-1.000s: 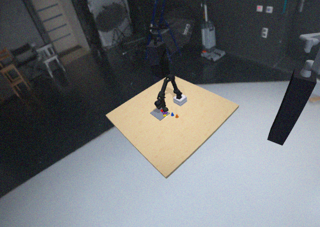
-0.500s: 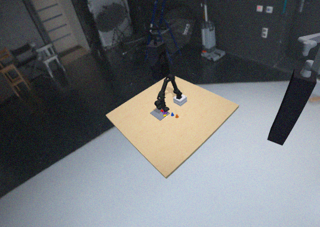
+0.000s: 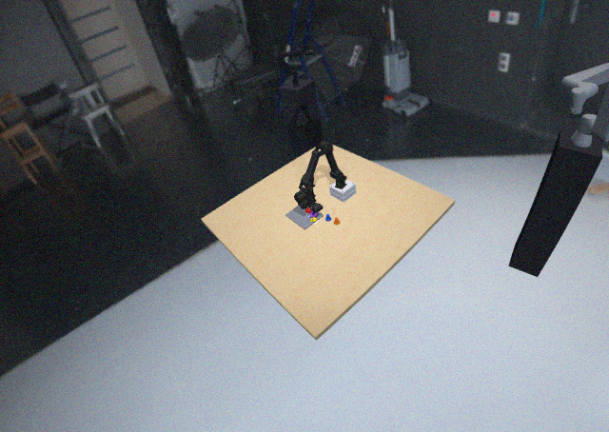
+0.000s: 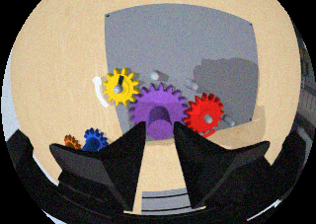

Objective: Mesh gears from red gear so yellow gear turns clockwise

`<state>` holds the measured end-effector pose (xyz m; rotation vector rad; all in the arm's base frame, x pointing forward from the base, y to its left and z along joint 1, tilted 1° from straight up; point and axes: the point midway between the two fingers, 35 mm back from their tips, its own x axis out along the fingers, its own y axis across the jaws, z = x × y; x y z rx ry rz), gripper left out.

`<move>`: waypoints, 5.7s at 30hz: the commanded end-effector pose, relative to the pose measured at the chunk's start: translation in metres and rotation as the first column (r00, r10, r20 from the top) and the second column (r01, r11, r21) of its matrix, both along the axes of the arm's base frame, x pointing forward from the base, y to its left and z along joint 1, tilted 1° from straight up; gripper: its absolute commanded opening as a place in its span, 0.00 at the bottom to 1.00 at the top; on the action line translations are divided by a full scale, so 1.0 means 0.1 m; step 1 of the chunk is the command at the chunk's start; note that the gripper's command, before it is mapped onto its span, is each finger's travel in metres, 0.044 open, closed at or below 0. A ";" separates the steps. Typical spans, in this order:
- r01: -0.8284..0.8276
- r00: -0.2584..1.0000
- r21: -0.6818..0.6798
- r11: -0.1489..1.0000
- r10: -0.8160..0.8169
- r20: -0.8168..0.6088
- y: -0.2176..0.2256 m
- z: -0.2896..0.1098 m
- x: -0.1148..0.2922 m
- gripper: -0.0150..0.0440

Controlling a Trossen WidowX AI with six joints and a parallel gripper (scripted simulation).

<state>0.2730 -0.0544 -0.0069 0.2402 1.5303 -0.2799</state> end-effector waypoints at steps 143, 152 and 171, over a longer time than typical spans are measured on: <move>0.064 0.998 0.029 0.998 -0.064 -0.001 2.55 1.28 -0.28 1.00; 0.064 0.998 0.029 0.998 -0.064 -0.001 2.55 1.28 -0.28 1.00; 0.064 0.998 0.029 0.998 -0.064 -0.001 2.55 1.28 -0.28 1.00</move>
